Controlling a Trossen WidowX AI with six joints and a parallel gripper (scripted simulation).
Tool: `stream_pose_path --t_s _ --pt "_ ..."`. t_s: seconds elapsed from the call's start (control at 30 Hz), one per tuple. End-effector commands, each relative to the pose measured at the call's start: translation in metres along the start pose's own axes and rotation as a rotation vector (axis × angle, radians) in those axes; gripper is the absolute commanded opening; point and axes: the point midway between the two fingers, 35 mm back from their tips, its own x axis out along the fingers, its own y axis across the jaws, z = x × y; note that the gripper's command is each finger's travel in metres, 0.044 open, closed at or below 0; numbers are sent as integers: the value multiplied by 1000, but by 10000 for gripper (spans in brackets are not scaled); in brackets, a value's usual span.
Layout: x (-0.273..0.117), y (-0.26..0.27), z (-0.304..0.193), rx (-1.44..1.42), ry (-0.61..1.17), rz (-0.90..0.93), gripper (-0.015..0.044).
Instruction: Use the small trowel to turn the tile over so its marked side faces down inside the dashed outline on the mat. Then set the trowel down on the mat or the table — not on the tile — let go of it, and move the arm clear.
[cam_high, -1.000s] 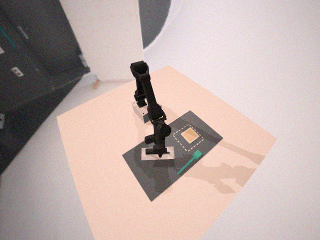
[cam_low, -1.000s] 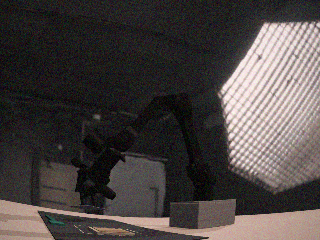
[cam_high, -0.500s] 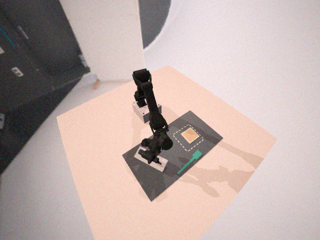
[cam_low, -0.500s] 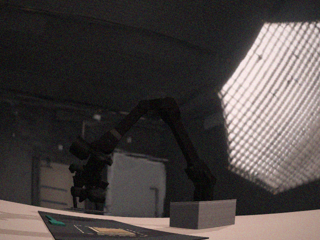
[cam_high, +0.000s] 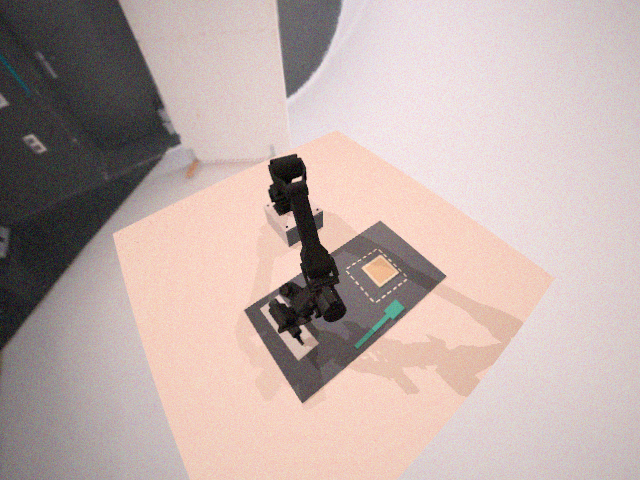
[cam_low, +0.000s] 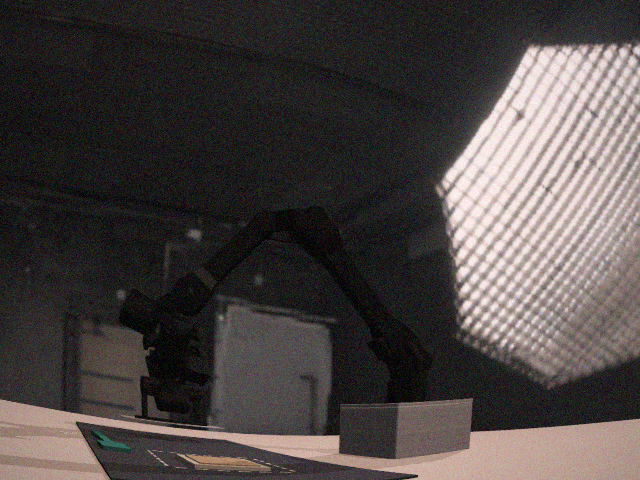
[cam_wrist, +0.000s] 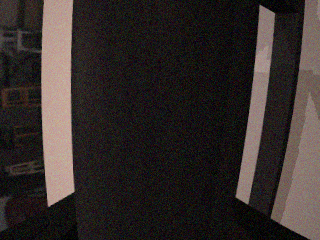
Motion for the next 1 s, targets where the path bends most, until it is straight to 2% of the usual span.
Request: stream_pose_path --t_s 0.0,0.97 --pt "-1 7 -2 28 -8 25 0" --pt "23 -21 -4 28 -7 21 0"
